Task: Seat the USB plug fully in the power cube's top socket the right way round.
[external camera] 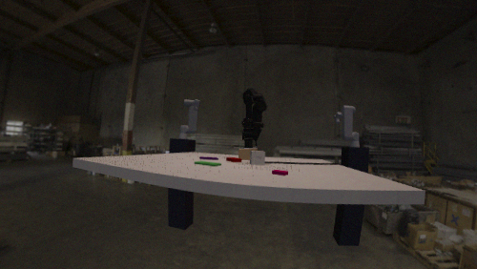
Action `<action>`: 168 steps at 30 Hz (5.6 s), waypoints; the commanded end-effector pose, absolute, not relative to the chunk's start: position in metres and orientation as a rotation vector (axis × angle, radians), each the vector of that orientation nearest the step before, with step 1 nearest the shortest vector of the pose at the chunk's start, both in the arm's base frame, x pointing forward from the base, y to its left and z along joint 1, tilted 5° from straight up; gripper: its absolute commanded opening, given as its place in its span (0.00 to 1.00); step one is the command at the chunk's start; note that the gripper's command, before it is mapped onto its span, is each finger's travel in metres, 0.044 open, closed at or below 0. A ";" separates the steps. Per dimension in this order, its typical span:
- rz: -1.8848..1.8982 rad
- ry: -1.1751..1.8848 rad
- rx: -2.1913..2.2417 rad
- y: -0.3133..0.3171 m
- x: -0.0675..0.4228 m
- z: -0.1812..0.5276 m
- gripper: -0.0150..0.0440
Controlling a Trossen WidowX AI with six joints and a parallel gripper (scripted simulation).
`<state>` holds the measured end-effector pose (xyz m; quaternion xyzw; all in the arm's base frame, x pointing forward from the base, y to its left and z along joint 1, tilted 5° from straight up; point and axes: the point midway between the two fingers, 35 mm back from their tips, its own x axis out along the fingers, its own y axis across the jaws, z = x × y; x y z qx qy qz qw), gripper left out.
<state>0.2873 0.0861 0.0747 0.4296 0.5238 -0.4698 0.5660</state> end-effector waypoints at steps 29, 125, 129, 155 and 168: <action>-1.098 1.226 0.984 0.083 0.288 0.071 0.25; -1.091 1.218 0.955 0.079 0.288 0.059 0.25; -1.091 1.218 0.955 0.079 0.288 0.059 0.25; -1.091 1.218 0.955 0.079 0.288 0.056 0.25; -1.091 1.218 0.955 0.079 0.289 0.054 0.25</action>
